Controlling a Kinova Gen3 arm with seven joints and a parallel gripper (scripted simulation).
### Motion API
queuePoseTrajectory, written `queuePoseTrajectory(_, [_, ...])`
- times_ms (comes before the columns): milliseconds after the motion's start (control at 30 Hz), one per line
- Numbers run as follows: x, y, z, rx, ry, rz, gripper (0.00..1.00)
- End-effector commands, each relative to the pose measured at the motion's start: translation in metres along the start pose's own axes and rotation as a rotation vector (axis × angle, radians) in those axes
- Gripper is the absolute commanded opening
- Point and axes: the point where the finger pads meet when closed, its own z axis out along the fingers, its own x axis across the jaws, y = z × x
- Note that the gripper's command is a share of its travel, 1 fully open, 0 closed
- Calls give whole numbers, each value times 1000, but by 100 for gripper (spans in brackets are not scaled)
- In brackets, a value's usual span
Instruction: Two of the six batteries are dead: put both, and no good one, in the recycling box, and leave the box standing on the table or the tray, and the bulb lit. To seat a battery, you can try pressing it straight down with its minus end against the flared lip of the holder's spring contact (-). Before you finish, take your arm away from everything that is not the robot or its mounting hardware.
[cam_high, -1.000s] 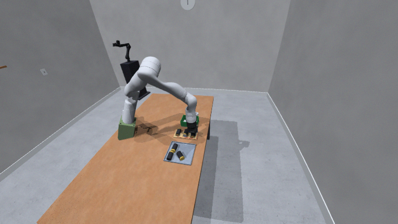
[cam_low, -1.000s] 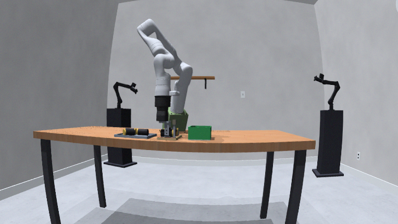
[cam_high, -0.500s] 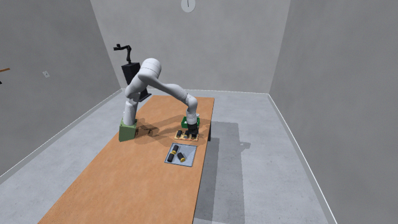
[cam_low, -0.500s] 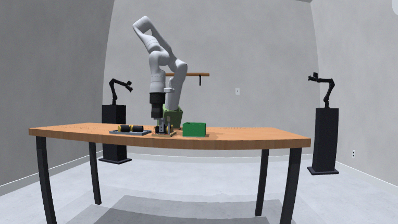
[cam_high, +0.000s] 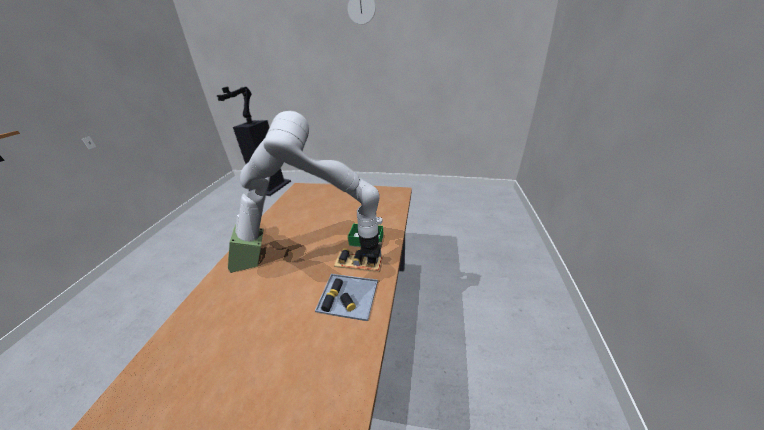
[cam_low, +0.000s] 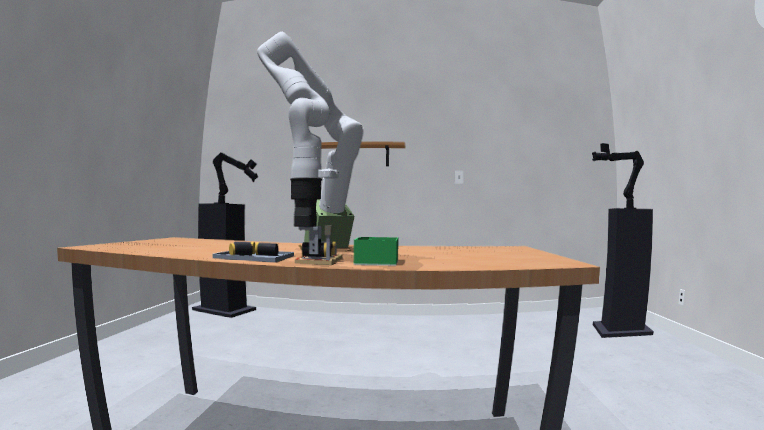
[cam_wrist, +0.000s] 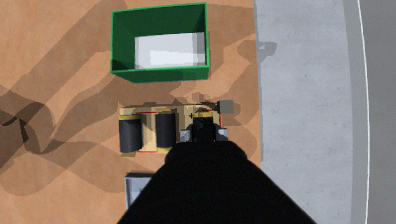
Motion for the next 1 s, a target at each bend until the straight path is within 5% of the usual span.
queuePoseTrajectory(0, [2, 2, -4, -3, 6, 1, 57])
queuePoseTrajectory(300, [2, 2, -40, -3, 6, 1, 57])
queuePoseTrajectory(700, [2, 2, -48, -3, 6, 1, 57])
queuePoseTrajectory(967, [2, 1, -107, -3, 6, 1, 57])
